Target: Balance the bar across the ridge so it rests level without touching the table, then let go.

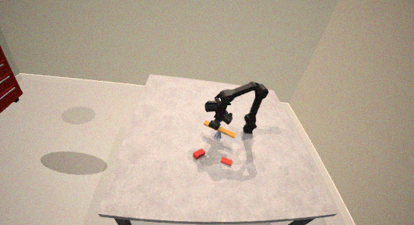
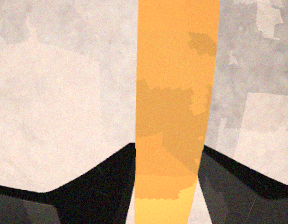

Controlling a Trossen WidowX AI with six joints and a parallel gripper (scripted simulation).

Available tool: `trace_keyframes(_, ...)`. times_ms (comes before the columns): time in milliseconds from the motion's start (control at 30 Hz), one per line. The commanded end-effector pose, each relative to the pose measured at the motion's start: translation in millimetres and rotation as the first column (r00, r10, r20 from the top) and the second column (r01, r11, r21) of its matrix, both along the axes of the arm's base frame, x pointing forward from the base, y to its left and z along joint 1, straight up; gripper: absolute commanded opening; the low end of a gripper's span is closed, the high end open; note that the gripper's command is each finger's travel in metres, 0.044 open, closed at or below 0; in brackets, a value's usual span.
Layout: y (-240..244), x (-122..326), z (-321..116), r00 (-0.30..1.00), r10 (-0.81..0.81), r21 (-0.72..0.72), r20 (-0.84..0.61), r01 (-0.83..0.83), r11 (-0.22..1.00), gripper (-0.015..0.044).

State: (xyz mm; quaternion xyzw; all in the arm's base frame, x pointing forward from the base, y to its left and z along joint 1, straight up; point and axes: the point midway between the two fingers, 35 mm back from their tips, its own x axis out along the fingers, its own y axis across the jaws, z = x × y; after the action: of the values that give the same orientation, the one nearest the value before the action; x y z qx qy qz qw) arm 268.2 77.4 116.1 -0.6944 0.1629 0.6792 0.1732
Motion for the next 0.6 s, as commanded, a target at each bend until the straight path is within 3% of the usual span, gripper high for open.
trace_keyframes(0, 0.0, 0.0, 0.0, 1.000, 0.000, 0.000, 0.000, 0.000, 1.000, 0.0000)
trace_keyframes(200, 0.0, 0.0, 0.0, 1.000, 0.000, 0.000, 0.000, 0.000, 1.000, 0.0000)
trace_keyframes(400, 0.0, 0.0, 0.0, 1.000, 0.000, 0.000, 0.000, 0.000, 1.000, 0.0157)
trace_keyframes(567, 0.0, 0.0, 0.0, 1.000, 0.000, 0.000, 0.000, 0.000, 1.000, 0.0167)
